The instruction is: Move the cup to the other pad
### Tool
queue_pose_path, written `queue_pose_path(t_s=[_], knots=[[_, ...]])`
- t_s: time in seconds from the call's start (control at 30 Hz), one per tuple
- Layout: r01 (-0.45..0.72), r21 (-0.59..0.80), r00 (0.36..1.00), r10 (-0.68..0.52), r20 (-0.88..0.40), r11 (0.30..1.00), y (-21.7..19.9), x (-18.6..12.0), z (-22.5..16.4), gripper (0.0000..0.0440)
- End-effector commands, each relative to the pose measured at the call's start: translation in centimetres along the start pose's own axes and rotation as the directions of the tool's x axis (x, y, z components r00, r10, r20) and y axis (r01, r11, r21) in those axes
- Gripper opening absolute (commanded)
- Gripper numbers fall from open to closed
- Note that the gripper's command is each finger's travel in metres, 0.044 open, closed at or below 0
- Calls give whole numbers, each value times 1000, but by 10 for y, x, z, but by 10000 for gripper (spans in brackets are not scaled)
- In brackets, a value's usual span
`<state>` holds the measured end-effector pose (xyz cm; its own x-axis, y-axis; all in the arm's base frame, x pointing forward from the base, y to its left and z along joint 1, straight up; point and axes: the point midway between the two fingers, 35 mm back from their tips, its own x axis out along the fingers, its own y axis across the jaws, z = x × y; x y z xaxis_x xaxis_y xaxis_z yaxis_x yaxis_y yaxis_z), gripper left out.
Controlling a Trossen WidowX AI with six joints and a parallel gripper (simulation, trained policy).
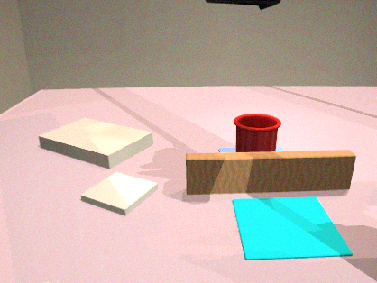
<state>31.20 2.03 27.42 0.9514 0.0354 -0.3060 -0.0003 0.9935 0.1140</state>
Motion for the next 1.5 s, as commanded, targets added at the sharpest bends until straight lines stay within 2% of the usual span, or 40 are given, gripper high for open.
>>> queue_pose_path(t_s=[0.0, 0.33, 0.7, 1.07, 1.47], knots=[[3, 13, 998, -3, -61, 1000, 3, 2, -5, 73], [15, 21, 975, -10, -221, 1000, 7, 4, -20, 62], [39, -1, 919, -36, -391, 999, 8, 3, -38, 82], [56, -47, 834, -73, -547, 997, 3, -1, -55, 98], [54, -114, 712, -118, -692, 992, -6, -9, -71, 116]])
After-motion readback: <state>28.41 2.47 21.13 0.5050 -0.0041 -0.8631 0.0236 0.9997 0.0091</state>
